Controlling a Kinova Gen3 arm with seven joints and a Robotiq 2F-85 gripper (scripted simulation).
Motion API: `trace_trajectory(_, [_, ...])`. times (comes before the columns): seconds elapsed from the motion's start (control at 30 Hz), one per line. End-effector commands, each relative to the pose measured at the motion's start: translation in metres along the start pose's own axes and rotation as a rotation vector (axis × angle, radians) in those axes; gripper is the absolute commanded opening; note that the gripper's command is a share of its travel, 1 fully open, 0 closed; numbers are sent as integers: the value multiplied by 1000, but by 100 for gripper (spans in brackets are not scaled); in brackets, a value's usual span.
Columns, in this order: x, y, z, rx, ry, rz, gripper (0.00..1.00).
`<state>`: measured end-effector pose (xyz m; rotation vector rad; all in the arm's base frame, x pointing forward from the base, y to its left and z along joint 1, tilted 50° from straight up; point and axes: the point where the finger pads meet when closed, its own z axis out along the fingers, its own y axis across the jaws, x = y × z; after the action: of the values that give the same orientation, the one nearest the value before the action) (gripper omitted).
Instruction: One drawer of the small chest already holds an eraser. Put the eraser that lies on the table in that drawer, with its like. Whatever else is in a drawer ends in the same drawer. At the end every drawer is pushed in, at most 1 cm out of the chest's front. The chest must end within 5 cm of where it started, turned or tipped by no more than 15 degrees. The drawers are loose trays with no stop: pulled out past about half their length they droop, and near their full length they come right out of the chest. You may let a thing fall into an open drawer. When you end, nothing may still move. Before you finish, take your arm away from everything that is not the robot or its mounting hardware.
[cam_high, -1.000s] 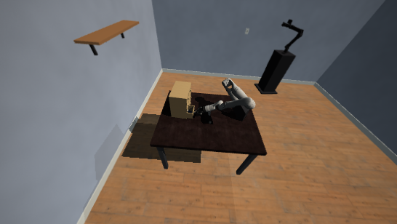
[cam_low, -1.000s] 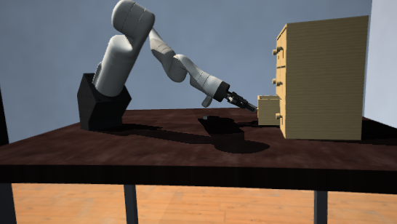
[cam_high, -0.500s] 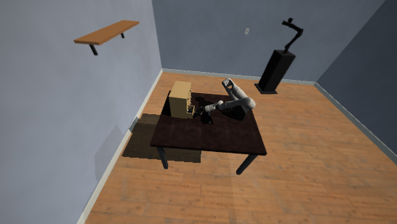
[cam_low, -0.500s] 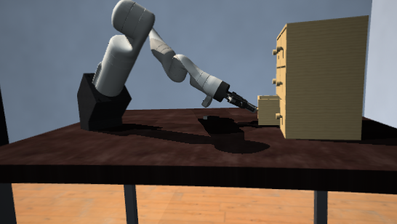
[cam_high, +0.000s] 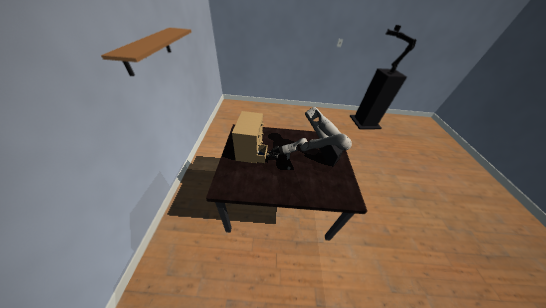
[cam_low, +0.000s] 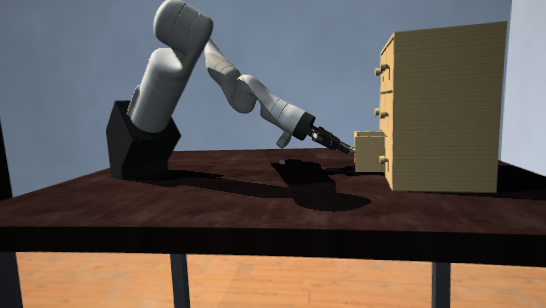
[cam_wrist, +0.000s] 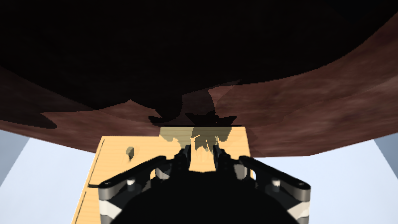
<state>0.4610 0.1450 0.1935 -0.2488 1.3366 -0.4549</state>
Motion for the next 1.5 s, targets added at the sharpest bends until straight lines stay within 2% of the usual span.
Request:
trace_trajectory(0.0, [0,1,-3,-3,-2,0,33])
trace_trajectory(0.4, [14,1,-27,-3,-2,0,33])
trace_trajectory(0.8, [22,1,-40,-3,-2,0,33])
trace_trajectory(1.23, [22,1,-43,-3,-2,0,33])
trace_trajectory(1.47, [16,1,-55,-3,-2,0,33])
